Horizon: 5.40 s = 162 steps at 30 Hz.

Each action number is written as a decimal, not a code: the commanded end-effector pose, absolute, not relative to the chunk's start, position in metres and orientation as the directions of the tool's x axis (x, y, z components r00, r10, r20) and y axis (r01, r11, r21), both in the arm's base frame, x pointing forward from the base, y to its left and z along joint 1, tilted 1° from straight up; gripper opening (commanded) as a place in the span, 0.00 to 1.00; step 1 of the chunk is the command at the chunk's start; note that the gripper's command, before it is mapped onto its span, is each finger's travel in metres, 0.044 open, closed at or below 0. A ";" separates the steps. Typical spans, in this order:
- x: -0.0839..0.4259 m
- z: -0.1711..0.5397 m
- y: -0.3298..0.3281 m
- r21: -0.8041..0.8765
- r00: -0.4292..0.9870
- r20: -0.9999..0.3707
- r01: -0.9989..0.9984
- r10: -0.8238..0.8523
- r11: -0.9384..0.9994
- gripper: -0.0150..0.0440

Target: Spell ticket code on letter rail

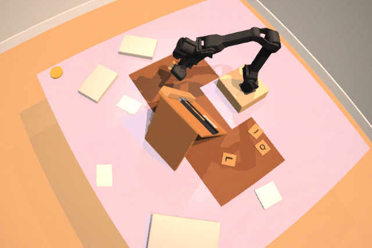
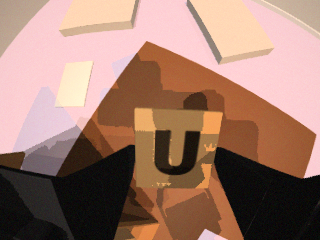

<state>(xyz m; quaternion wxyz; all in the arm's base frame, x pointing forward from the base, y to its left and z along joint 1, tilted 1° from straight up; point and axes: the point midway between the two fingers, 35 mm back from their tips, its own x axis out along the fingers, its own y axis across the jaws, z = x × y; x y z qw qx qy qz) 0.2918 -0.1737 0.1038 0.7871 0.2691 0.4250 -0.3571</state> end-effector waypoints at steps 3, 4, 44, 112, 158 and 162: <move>0.312 0.130 -0.159 0.177 0.473 -0.805 0.767 -0.358 0.617 0.25; 0.315 0.134 -0.156 0.187 0.488 -0.796 0.762 -0.359 0.620 0.25; 0.354 0.247 0.032 0.347 0.839 -0.527 0.358 -0.135 0.867 0.25; 0.252 0.144 0.261 0.032 0.771 -0.589 -0.278 0.243 0.960 0.25; 0.256 0.143 0.243 0.031 0.771 -0.589 -0.278 0.242 0.960 0.25; 0.257 0.143 0.241 0.030 0.771 -0.589 -0.278 0.242 0.960 0.25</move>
